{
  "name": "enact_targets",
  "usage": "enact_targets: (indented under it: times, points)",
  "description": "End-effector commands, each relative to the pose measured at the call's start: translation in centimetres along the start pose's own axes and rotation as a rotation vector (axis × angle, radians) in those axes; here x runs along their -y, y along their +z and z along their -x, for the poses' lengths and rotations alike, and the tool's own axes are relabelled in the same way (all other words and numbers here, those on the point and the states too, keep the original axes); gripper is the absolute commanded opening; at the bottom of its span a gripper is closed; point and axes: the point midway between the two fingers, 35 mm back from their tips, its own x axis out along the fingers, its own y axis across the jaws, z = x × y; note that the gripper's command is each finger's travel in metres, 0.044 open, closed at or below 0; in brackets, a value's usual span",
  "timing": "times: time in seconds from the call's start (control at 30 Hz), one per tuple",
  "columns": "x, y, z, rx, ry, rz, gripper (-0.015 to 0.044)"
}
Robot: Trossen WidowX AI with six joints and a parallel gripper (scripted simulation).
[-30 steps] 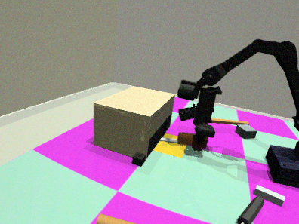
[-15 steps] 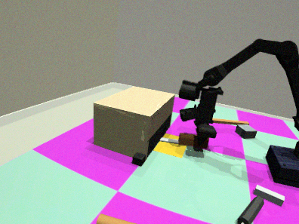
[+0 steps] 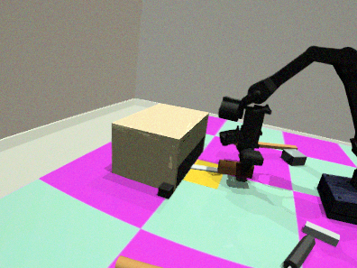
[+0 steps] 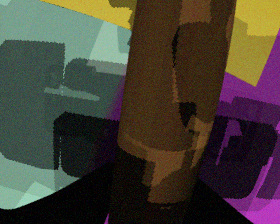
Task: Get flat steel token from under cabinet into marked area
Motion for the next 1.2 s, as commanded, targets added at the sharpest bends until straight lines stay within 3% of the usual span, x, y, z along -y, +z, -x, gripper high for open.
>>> enact_targets:
  times: [0.0,1.17]
  points:
    - [0.0,-0.6,-0.1,0.000,0.004,0.006,0.0000]
    - [0.1,-4.4,-0.1,-0.003,0.003,0.007,0.0000]
